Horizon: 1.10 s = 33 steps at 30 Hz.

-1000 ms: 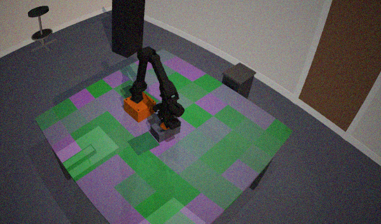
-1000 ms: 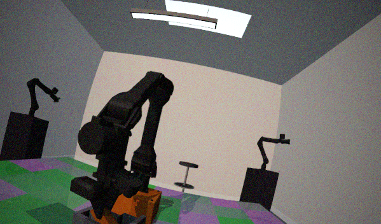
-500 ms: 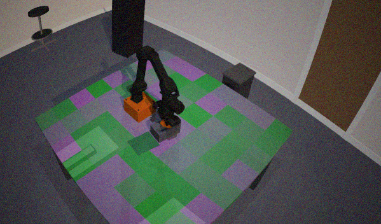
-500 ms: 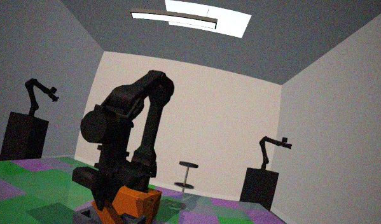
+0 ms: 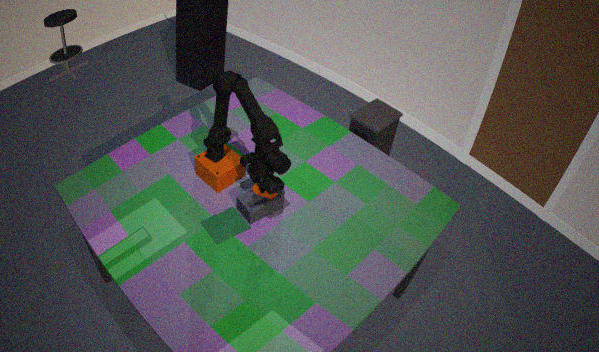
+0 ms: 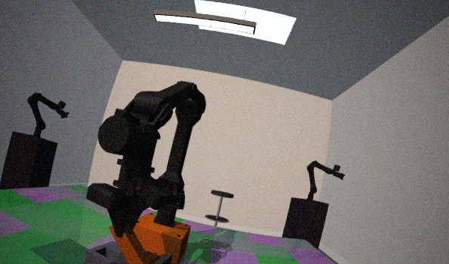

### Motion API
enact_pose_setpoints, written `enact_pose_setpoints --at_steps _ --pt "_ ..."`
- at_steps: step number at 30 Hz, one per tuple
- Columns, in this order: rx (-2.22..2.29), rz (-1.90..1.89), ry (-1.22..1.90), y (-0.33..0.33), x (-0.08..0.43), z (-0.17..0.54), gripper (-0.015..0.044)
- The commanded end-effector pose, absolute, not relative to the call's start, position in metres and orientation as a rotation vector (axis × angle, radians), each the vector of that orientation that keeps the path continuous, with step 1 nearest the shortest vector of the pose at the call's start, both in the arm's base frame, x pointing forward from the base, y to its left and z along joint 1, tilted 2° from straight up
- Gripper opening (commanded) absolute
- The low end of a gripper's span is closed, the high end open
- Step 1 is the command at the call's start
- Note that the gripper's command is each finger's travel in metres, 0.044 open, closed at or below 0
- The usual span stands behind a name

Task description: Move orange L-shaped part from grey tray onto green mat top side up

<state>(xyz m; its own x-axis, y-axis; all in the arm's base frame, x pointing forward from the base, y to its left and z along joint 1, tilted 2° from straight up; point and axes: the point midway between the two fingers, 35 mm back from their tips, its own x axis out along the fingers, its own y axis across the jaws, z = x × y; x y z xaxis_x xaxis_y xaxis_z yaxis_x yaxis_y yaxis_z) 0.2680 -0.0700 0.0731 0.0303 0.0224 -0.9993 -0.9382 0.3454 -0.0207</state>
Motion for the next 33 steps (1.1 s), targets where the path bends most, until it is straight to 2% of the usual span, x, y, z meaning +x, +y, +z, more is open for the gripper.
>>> enact_pose_setpoints --at_steps 1,33 --pt "-0.944 0.94 1.301 -0.07 0.27 0.084 0.0" --pt "-0.945 0.94 1.302 -0.086 0.262 0.11 0.0"
